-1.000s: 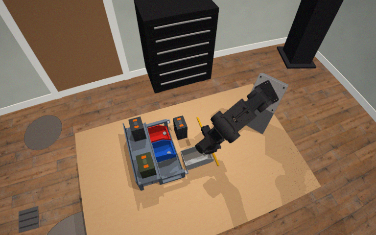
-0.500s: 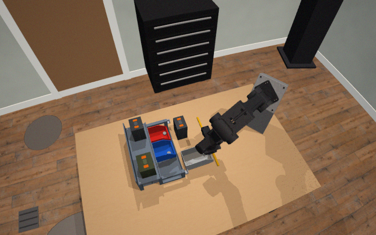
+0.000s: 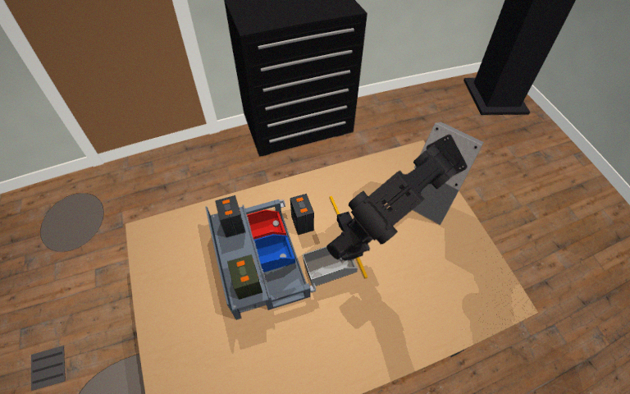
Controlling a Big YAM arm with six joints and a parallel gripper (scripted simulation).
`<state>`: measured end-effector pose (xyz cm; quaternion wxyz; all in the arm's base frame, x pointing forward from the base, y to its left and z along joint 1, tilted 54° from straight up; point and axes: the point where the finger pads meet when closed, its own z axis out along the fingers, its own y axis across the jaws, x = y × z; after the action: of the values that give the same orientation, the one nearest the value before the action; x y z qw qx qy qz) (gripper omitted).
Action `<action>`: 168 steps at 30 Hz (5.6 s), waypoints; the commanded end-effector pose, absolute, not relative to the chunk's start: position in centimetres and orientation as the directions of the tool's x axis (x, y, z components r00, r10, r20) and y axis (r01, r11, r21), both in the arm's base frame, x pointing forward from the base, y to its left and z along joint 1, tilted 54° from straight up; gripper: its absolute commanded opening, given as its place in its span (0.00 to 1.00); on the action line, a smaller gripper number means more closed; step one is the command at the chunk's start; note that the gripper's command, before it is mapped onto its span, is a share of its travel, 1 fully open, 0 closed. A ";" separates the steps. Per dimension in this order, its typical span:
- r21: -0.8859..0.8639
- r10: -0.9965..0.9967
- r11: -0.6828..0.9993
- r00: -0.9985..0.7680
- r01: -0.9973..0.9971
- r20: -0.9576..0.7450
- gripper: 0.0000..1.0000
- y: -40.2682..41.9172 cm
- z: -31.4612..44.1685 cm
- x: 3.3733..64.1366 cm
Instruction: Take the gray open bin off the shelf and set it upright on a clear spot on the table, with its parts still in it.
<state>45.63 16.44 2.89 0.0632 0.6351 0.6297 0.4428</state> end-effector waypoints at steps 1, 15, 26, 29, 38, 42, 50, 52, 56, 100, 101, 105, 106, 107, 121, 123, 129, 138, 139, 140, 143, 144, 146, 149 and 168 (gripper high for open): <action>0.657 0.851 -0.204 -0.201 0.725 0.486 0.00 17.1 3.6 46.1; 0.655 0.852 -0.207 -0.196 0.727 0.486 0.00 17.1 3.2 46.3; 0.656 0.852 -0.204 -0.199 0.727 0.485 0.00 17.4 2.9 46.8; 0.656 0.851 -0.205 -0.198 0.726 0.485 0.00 17.5 2.9 46.8; 0.657 0.852 -0.205 -0.199 0.725 0.485 0.00 17.6 2.8 47.0; 0.661 0.851 -0.206 -0.202 0.721 0.485 0.00 17.6 3.1 47.0; 0.658 0.851 -0.205 -0.200 0.725 0.485 0.00 17.7 2.7 47.1; 0.656 0.852 -0.203 -0.199 0.727 0.485 0.00 17.8 2.6 47.1; 0.658 0.851 -0.204 -0.200 0.725 0.485 0.00 17.8 2.7 47.2; 0.657 0.851 -0.203 -0.201 0.726 0.485 0.00 17.8 2.6 47.2; 0.657 0.851 -0.203 -0.201 0.726 0.485 0.00 17.8 2.6 47.2; 0.657 0.851 -0.203 -0.201 0.726 0.485 0.00 17.8 2.6 47.2; 0.657 0.851 -0.203 -0.201 0.726 0.485 0.00 17.8 2.6 47.2; 0.657 0.851 -0.203 -0.201 0.726 0.485 0.00 17.8 2.6 47.2; 0.657 0.851 -0.202 -0.202 0.726 0.485 0.90 17.8 2.6 47.2; 0.657 0.851 -0.202 -0.202 0.726 0.485 0.90 17.8 2.6 47.2; 0.657 0.851 -0.202 -0.202 0.726 0.485 0.90 17.8 2.6 47.2; 0.657 0.851 -0.202 -0.202 0.726 0.485 0.90 17.8 2.6 47.2; 0.657 0.851 -0.202 -0.202 0.726 0.485 0.90 17.8 2.6 47.2; 0.657 0.851 -0.202 -0.202 0.726 0.485 0.90 17.8 2.6 47.2; 0.657 0.851 -0.202 -0.202 0.726 0.485 0.90 17.8 2.6 47.2; 0.657 0.851 -0.202 -0.202 0.726 0.485 0.90 17.8 2.6 47.2; 0.657 0.851 -0.202 -0.202 0.726 0.485 0.90 17.8 2.6 47.2; 0.657 0.851 -0.202 -0.202 0.726 0.485 0.90 17.8 2.6 47.2; 0.657 0.851 -0.202 -0.202 0.726 0.485 0.90 17.8 2.6 47.2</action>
<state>46.77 17.20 2.05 0.0653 0.6343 0.6288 0.4449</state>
